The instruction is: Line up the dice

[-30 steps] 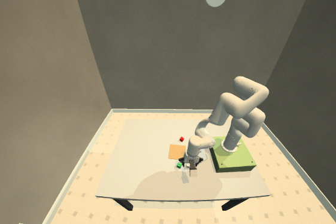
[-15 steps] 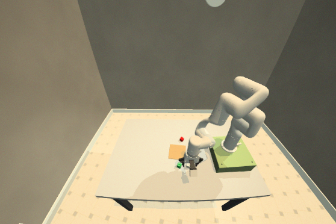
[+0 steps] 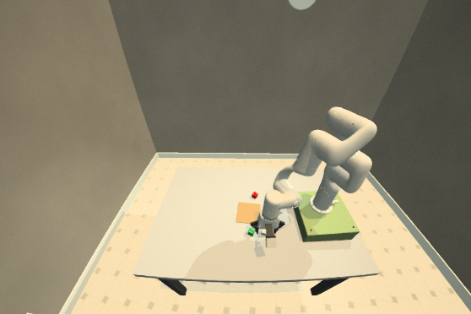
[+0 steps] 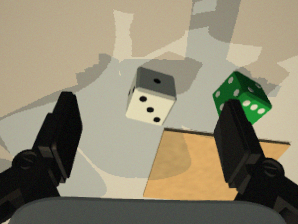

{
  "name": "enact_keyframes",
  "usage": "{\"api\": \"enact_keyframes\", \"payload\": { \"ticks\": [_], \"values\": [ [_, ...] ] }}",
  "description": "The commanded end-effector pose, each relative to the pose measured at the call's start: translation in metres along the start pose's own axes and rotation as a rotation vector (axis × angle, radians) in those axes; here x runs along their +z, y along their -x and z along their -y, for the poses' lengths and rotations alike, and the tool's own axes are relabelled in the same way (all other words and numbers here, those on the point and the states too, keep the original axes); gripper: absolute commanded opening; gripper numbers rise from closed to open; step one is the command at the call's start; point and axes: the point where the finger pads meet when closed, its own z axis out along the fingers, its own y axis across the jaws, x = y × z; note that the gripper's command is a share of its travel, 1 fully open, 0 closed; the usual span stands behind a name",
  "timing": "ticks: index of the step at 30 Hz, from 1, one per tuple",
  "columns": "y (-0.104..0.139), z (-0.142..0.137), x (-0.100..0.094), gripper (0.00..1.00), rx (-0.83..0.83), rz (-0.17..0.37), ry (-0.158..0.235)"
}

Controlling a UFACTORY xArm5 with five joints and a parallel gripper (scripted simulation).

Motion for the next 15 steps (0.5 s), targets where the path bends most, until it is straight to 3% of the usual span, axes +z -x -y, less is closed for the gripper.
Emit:
{"api": "enact_keyframes", "payload": {
  "ticks": [1, 15],
  "values": [
    [0.0, -0.001, -0.001, 1.0, 0.0, -0.001, 0.003],
    [0.001, -0.013, -0.001, 1.0, 0.0, 0.0, 0.003]
  ]
}}
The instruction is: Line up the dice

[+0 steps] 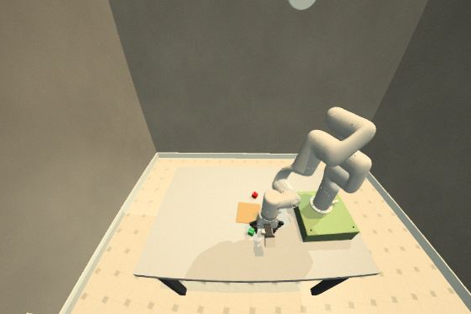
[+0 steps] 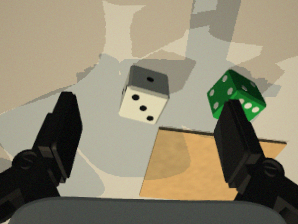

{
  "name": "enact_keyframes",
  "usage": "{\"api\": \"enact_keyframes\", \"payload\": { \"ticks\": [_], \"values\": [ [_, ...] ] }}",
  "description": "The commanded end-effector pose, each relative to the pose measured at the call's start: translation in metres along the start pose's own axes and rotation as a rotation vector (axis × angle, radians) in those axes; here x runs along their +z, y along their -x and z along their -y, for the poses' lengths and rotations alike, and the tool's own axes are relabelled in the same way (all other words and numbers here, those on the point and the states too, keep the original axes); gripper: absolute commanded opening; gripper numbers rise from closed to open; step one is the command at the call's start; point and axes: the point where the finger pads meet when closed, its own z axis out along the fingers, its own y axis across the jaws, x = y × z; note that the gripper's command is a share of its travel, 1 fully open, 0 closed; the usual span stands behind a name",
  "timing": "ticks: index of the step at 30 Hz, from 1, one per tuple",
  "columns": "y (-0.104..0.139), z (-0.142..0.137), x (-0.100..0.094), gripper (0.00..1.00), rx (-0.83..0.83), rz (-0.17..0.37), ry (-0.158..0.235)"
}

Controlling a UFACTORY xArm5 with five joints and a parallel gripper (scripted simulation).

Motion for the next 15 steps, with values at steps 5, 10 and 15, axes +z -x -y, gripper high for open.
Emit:
{"api": "enact_keyframes", "payload": {
  "ticks": [5, 10, 15],
  "values": [
    [-0.001, -0.032, -0.001, 1.0, 0.0, 0.0, 0.004],
    [-0.002, -0.048, -0.001, 1.0, 0.0, 0.0, 0.004],
    [-0.003, -0.064, -0.002, 1.0, 0.0, 0.0, 0.005]
  ]
}}
